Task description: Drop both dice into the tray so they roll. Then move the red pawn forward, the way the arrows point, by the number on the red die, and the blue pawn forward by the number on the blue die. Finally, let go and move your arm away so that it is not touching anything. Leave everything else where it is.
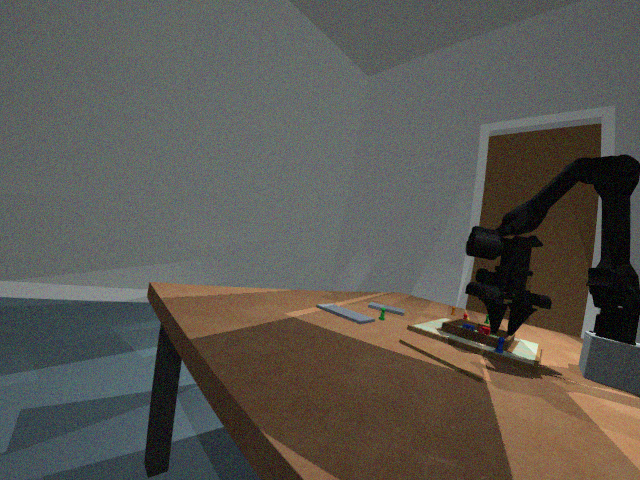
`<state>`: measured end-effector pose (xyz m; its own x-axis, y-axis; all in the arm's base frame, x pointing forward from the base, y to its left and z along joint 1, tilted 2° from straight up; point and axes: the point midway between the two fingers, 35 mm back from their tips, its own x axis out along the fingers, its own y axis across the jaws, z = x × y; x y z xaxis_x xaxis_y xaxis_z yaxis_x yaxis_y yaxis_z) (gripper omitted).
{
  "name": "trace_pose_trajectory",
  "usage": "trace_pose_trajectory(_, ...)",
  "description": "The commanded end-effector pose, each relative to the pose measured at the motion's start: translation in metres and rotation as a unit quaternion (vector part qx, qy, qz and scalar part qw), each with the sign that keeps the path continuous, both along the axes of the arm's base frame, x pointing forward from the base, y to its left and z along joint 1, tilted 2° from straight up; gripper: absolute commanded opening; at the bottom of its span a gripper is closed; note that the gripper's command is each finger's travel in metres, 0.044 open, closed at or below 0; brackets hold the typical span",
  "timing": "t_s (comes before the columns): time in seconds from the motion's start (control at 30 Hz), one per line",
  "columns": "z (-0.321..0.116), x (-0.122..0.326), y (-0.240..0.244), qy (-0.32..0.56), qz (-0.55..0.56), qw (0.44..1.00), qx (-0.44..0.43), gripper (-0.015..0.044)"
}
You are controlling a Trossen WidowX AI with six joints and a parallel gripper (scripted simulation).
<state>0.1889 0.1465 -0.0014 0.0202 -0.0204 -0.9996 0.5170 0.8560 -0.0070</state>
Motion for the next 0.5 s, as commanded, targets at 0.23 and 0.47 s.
trace_pose_trajectory(0.23,-0.018,-0.001,-0.001,0.003,-0.001,1.0,-0.002,0.02)
trace_pose_trajectory(0.47,-0.029,-0.001,-0.002,0.003,-0.001,1.0,-0.002,0.02)
